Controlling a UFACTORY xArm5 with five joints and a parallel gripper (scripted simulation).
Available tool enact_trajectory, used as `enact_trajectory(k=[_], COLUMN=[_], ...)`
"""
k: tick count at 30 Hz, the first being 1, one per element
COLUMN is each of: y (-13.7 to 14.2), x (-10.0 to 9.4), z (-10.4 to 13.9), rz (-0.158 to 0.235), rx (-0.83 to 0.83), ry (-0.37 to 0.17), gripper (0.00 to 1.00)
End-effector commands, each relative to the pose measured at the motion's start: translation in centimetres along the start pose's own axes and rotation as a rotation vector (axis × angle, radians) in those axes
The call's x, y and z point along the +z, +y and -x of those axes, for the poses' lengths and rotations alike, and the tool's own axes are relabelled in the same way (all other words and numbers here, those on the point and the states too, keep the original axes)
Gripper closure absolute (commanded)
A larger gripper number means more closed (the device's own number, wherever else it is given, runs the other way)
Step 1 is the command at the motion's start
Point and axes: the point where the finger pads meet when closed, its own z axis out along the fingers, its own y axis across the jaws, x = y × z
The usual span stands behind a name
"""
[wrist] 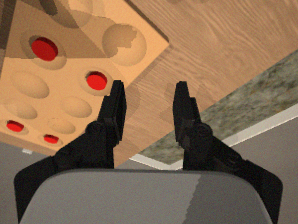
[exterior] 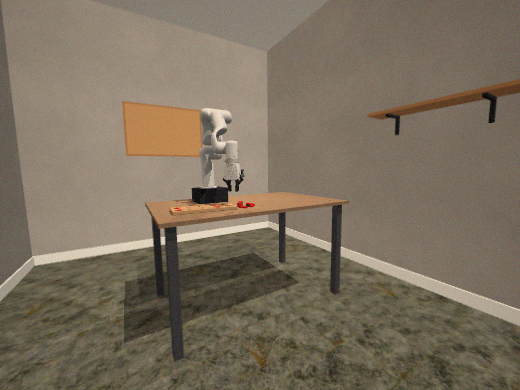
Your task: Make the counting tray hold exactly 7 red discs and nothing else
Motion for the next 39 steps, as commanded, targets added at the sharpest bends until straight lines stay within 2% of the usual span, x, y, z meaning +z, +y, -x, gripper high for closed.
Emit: enact_trajectory(k=[1,4,15,17,19,22,27,29,32,34,37,39], y=[1.6,2.2,3.9,3.9,4.1,4.0,4.0,4.1,4.0,4.0,4.1,4.0], x=[0.0,0.1,0.5,0.5,0.7,0.7,1.0,2.0,5.3,5.3,8.7,10.2], z=[-3.3,-5.0,-13.8,-13.8,-16.7,-18.3,-18.6,-18.5,-18.5,-18.5,-18.4,-18.4], rz=[0.003,0.002,-0.002,-0.002,-0.003,-0.004,-0.004,-0.004,-0.004,-0.004,-0.004,-0.004], rx=[-0.167,-0.254,-0.684,-0.684,-0.823,-0.902,-0.918,-0.918,-0.918,-0.918,-0.918,-0.918], ry=[-0.003,-0.003,-0.002,-0.002,-0.002,-0.002,-0.002,-0.002,-0.002,-0.002,-0.002,-0.002], gripper=[0.53,0.53,0.53,0.53,0.53,0.53,0.53,0.53,0.53,0.53,0.53,0.53])
